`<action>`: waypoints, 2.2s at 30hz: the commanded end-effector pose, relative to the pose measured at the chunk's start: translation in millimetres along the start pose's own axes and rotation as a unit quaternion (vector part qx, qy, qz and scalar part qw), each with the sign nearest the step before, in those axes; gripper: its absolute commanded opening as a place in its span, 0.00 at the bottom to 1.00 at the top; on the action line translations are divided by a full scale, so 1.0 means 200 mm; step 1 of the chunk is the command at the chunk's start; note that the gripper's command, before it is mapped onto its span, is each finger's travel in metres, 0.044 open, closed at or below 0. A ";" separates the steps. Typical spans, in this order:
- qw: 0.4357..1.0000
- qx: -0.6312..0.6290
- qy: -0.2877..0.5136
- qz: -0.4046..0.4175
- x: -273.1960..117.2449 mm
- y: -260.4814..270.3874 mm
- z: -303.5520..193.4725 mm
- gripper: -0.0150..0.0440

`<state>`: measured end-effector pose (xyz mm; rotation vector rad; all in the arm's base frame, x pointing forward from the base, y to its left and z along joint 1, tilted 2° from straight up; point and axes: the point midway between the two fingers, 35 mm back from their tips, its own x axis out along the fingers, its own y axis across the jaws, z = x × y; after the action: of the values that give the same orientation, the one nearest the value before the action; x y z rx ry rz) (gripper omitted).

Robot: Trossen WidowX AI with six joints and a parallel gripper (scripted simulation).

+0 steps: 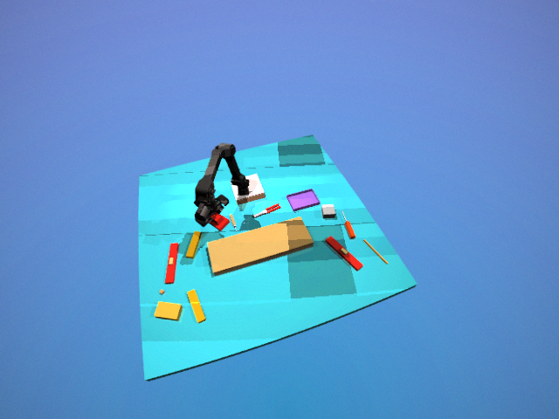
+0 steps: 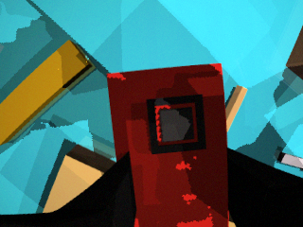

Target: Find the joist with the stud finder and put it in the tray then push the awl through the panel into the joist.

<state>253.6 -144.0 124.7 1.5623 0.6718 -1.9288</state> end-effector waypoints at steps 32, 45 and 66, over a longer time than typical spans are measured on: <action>0.801 -0.587 0.043 0.115 -0.11 0.25 -0.28 0.25; 0.639 -0.751 0.023 0.164 -0.15 0.33 -0.38 0.25; 0.309 -0.922 -0.050 0.229 -0.24 0.45 -0.54 0.25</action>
<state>389.7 -130.8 141.6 -0.0094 1.3120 -0.0006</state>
